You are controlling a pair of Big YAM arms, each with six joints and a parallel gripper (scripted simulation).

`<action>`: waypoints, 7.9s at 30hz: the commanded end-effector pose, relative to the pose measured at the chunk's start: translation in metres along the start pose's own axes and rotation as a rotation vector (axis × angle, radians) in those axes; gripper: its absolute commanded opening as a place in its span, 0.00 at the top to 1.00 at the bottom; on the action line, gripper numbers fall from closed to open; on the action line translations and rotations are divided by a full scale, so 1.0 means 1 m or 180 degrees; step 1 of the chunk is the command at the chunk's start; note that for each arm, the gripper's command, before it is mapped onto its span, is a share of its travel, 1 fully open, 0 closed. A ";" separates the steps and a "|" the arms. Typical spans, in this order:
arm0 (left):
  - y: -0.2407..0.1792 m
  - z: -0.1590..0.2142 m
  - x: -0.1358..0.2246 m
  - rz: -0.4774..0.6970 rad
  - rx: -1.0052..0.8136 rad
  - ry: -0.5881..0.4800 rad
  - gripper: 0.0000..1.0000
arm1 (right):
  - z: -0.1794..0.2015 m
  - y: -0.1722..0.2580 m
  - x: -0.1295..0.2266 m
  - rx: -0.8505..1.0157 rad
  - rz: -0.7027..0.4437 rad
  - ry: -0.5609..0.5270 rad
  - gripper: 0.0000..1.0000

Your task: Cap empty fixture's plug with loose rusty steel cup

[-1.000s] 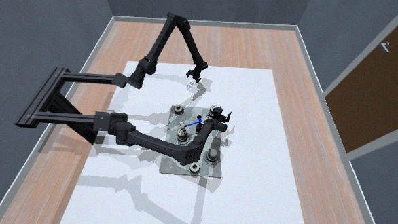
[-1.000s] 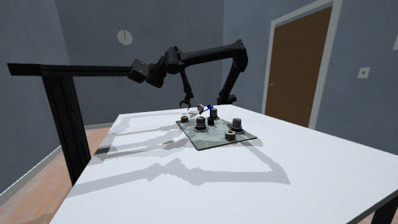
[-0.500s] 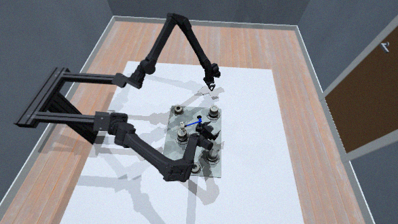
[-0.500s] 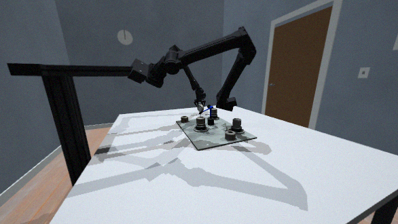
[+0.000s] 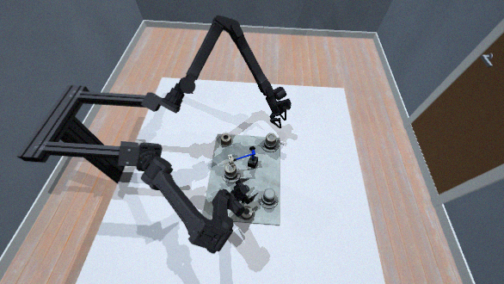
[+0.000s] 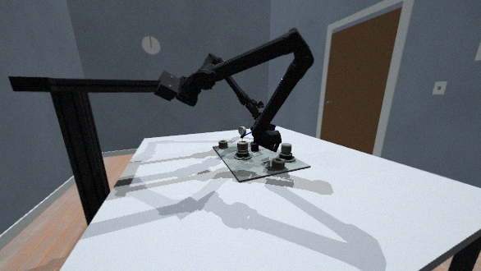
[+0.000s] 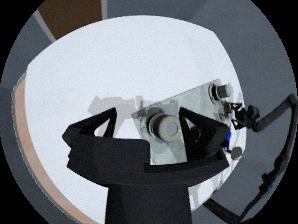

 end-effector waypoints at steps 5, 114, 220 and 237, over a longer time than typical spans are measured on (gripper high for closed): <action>-0.144 -0.005 -0.022 0.0924 -0.1212 -0.0109 0.00 | 0.011 -0.049 0.040 0.0627 0.0400 -0.0041 0.01; -0.354 -0.039 0.040 0.2591 -0.2992 -0.1245 0.00 | -0.074 -0.049 0.098 0.0440 0.0805 0.0173 0.33; -0.267 -0.116 0.037 0.2069 -0.3524 -0.0986 0.00 | -0.048 -0.075 -0.036 0.0661 0.0967 0.0174 0.00; -0.276 -0.099 0.046 0.2428 -0.3779 -0.0949 0.00 | -0.074 -0.046 -0.004 0.0582 0.0810 0.0414 0.00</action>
Point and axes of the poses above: on each arm, the point where the finger pads meet when closed, its own x axis back along the fingers, its own y axis across the jaws, z = x × y, the point moved 7 cm from there along x, back along the fingers
